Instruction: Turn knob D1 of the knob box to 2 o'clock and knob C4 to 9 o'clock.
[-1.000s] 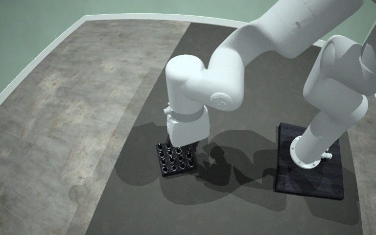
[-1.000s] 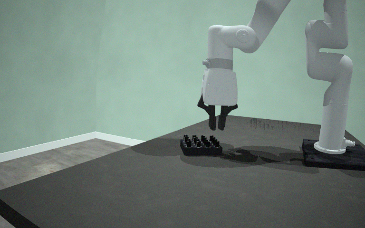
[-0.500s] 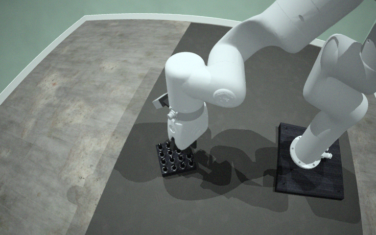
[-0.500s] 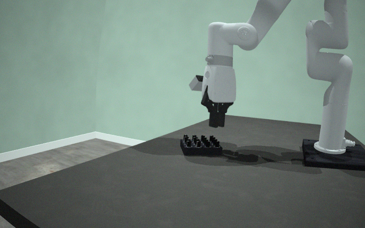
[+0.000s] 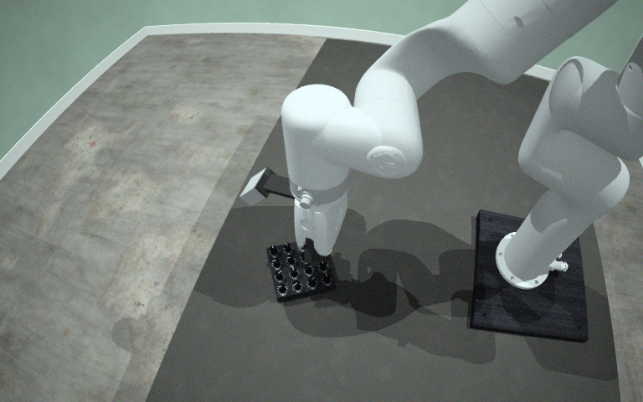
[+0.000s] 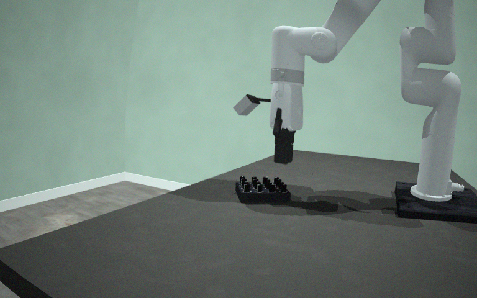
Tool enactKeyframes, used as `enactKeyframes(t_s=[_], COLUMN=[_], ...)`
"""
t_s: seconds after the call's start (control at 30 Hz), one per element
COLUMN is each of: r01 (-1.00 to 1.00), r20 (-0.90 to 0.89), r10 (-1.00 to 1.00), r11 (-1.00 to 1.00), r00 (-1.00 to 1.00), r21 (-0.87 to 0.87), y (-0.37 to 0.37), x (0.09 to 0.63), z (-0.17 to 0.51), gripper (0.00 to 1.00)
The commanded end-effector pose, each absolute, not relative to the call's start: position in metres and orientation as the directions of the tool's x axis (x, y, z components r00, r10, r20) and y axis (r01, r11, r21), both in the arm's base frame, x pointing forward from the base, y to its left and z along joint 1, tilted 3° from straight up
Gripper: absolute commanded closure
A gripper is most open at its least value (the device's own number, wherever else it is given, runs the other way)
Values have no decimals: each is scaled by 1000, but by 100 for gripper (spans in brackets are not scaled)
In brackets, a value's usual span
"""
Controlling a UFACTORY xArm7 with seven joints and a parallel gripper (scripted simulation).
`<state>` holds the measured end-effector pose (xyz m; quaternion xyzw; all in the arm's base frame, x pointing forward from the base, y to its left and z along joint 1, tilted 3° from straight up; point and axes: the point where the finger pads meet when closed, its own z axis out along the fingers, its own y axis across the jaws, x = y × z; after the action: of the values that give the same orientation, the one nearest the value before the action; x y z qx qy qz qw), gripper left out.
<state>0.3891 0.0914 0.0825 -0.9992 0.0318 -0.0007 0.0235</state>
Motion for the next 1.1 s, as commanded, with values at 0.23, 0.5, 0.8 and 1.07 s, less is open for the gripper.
enactKeyframes(t_s=[0.23,0.5,0.8,1.07], r01=[305,515,732,868], r20=[15,28,41,49], r10=[305,514,731,867], r11=[-951,-855,-680,-495], r00=[952,857,681,496], r21=[-58,-53,-43,-32], y=[92,92,91,90], x=[390,390,390,390], z=[88,90,91,92], gripper=[81,81,81,81])
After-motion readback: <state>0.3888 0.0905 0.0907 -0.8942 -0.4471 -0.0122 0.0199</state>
